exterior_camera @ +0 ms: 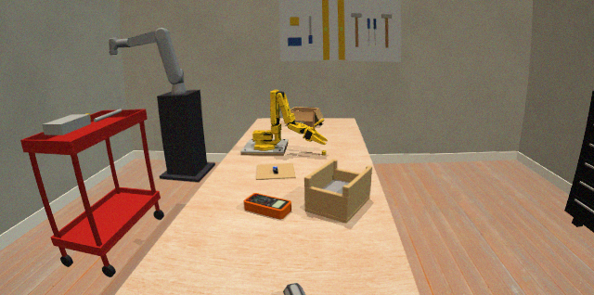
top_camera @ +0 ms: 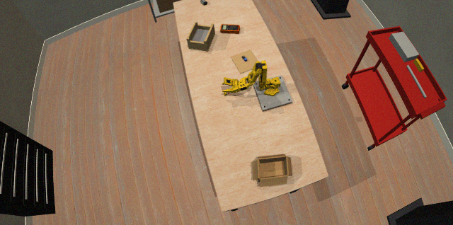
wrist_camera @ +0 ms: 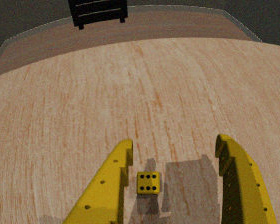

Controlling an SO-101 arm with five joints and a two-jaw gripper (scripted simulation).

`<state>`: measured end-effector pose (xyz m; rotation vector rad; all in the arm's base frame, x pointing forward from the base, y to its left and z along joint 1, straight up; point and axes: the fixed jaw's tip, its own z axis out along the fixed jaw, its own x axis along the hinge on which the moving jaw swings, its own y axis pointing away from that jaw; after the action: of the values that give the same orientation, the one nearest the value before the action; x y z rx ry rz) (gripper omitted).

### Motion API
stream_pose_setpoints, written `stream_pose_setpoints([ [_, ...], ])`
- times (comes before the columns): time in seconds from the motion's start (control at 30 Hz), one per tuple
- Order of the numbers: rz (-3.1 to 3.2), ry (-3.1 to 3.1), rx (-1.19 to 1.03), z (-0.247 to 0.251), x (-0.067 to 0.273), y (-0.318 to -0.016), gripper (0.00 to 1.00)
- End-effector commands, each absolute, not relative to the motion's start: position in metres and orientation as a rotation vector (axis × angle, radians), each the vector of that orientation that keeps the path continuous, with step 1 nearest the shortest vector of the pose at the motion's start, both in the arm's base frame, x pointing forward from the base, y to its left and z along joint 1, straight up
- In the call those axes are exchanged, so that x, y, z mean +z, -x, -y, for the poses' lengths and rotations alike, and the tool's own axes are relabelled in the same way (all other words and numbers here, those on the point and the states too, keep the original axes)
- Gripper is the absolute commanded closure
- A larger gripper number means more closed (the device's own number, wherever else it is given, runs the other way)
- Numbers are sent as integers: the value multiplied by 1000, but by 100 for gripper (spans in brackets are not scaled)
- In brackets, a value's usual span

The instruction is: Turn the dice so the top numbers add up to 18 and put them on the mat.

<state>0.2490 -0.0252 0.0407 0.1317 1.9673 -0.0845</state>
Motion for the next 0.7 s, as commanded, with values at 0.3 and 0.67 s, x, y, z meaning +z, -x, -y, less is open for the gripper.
stream_pose_setpoints([
  [0.3, -1894, -143, -85, 27, 58, -252, 74],
  [0.67, -1635, -124, -96, 28, 117, -260, 74],
])
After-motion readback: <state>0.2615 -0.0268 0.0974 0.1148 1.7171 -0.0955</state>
